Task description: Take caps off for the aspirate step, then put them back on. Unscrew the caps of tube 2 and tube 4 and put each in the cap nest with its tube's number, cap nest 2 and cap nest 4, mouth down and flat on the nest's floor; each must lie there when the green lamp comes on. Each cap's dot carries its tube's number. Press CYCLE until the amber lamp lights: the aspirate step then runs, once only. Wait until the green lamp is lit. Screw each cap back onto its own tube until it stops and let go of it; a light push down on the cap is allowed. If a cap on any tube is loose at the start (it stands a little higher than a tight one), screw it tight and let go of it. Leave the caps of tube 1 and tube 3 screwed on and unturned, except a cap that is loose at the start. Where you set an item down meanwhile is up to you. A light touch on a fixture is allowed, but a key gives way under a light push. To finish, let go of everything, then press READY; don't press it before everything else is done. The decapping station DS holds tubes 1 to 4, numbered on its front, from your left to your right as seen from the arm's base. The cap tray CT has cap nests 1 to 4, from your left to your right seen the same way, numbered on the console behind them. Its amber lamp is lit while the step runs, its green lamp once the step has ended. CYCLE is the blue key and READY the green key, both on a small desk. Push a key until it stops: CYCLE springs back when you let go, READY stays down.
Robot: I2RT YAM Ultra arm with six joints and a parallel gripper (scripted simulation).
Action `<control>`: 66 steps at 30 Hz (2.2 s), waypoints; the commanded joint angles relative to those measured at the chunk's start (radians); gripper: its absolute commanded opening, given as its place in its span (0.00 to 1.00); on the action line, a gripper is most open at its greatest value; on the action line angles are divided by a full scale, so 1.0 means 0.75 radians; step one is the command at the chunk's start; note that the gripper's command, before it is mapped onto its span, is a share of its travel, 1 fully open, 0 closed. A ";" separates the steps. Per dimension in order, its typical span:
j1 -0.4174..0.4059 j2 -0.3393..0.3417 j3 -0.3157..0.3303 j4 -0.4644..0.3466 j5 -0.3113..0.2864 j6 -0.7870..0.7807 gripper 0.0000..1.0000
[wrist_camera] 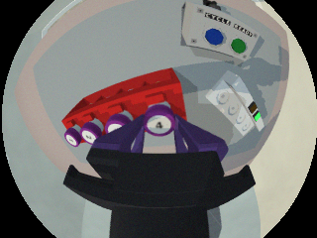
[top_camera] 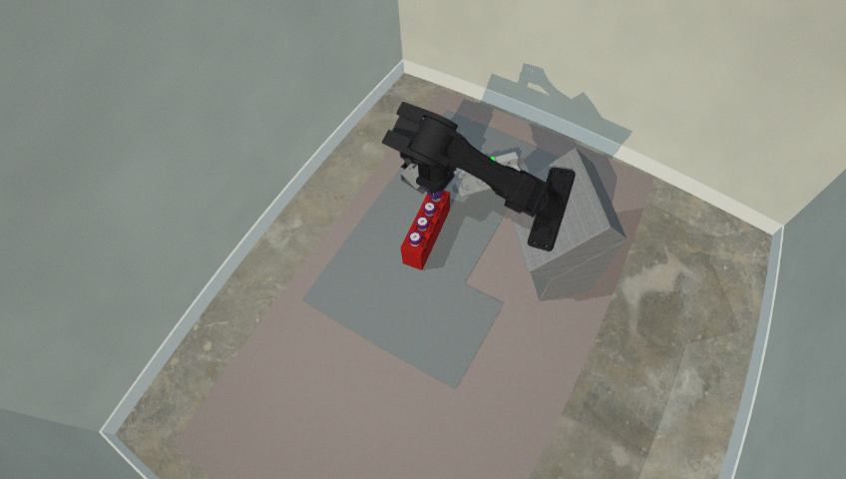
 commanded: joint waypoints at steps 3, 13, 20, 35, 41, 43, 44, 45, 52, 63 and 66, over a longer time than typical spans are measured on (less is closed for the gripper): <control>-0.005 -0.004 0.005 0.006 0.000 0.293 0.00; -0.005 -0.004 0.005 0.007 0.000 0.407 0.00; -0.005 -0.004 0.005 0.007 0.000 0.407 0.49; -0.008 -0.008 0.005 0.001 -0.001 -0.075 0.49; -0.008 -0.008 0.005 0.001 -0.001 -0.395 0.49; -0.008 -0.008 0.006 0.000 -0.001 -0.502 0.49; -0.008 -0.007 0.007 -0.001 -0.001 -0.555 0.49; -0.008 -0.007 0.008 -0.001 -0.001 -0.609 0.49; -0.009 -0.005 0.013 -0.005 -0.002 -0.644 0.49; -0.010 -0.003 0.020 -0.011 -0.002 -0.645 0.00; -0.010 -0.003 0.020 -0.011 -0.002 -0.645 0.00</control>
